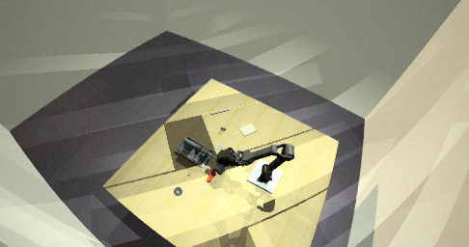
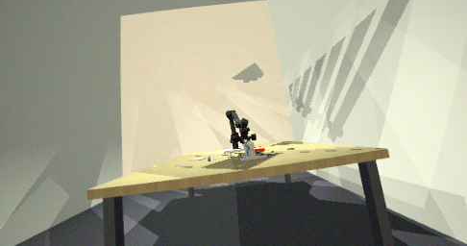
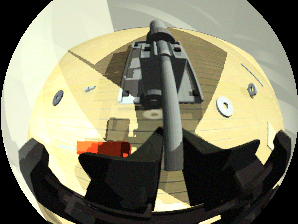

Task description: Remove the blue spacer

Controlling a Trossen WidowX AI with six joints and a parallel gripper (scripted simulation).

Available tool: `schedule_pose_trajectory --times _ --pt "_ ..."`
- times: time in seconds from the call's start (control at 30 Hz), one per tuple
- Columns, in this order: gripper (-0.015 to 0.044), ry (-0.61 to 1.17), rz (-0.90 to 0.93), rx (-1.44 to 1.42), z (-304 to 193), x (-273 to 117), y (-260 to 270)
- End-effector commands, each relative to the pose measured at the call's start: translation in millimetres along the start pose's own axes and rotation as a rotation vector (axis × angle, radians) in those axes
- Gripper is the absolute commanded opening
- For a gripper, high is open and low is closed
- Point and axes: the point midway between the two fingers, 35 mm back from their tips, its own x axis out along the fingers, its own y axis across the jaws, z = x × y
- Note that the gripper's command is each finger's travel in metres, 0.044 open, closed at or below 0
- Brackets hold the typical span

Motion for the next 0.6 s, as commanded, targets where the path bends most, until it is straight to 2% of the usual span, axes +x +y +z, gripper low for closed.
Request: schedule_pose_trajectory --times 0.0,0.57 --pt "0.0 0.0 0.0 -0.002 1.3 1.8 0.1" --pt "0.0 0.0 0.0 -0.002 5.7 6.2 0.2"
